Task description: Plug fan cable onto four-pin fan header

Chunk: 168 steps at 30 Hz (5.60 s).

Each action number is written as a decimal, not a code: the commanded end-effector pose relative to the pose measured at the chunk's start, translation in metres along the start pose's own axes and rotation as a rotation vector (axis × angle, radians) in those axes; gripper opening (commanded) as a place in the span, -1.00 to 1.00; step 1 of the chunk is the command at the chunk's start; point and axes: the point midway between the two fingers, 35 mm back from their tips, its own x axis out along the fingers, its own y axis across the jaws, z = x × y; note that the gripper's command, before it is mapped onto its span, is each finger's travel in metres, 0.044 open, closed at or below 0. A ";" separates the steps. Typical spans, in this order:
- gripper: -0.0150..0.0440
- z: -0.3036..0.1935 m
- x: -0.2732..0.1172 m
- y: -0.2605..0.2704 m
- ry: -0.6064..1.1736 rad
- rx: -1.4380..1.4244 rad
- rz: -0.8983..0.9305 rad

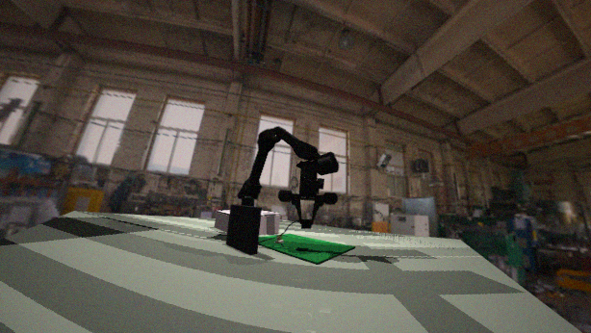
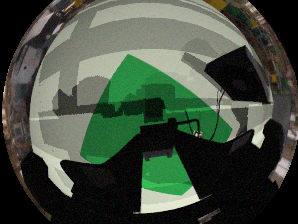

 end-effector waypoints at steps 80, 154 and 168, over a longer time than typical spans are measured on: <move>-0.49 -0.007 0.040 0.029 -0.745 -0.130 -0.020; -0.49 -0.049 0.002 -0.012 -1.201 0.042 -0.053; -0.49 -0.047 -0.004 -0.011 -1.197 0.038 -0.052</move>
